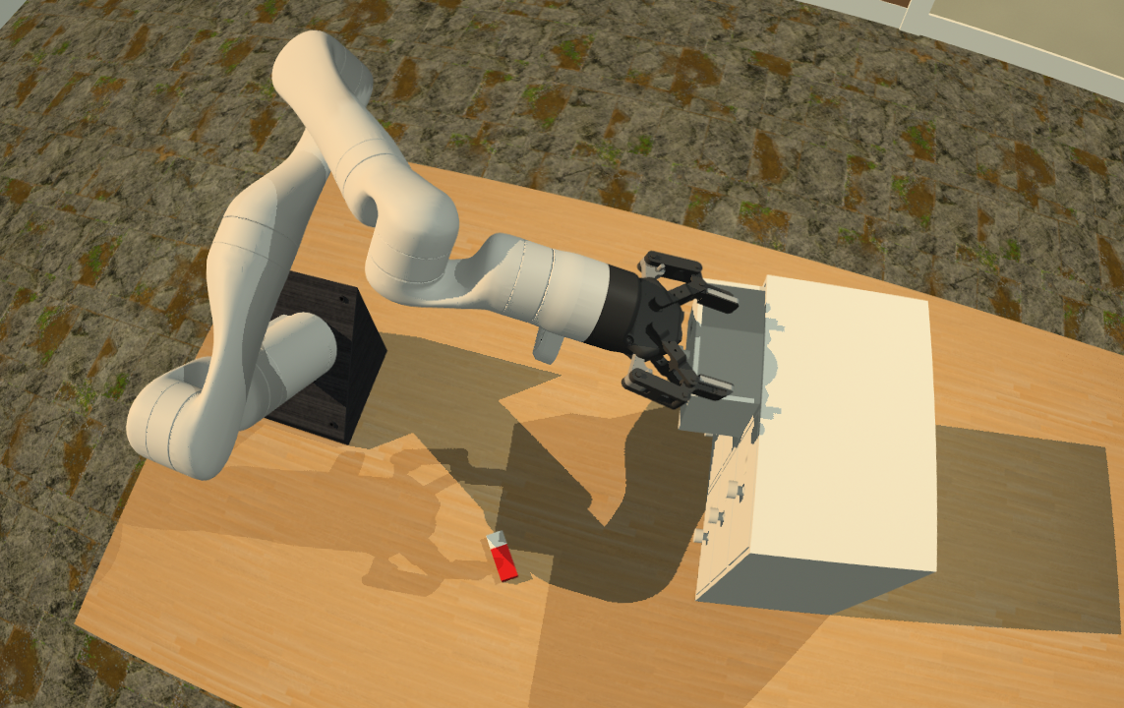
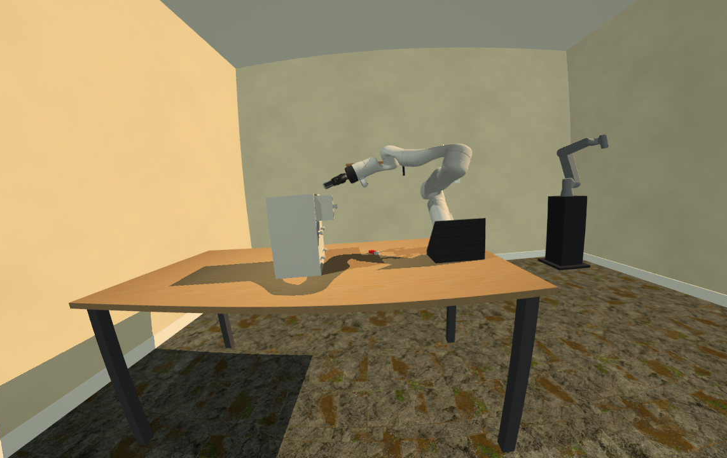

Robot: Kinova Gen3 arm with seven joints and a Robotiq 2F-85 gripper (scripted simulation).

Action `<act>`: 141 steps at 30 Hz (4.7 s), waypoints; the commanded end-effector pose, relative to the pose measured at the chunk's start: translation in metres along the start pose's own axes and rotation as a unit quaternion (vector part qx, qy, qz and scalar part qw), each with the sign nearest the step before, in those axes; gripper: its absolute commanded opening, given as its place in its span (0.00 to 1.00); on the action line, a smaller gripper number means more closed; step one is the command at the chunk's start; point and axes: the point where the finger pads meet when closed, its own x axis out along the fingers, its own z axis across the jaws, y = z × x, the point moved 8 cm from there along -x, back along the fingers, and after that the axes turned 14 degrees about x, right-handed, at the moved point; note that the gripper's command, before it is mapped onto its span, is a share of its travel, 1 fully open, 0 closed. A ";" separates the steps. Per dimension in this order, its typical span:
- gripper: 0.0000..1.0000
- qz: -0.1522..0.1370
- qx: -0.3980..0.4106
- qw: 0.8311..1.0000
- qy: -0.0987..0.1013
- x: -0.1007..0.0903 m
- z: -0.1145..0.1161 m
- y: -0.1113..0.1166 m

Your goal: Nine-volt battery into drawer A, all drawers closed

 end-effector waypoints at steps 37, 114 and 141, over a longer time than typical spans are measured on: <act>1.00 -0.001 0.000 1.000 -0.001 -0.141 -0.010 0.039; 1.00 0.385 0.000 0.918 0.096 -0.131 0.010 -0.040; 1.00 0.542 0.000 0.830 0.135 -0.111 0.017 -0.066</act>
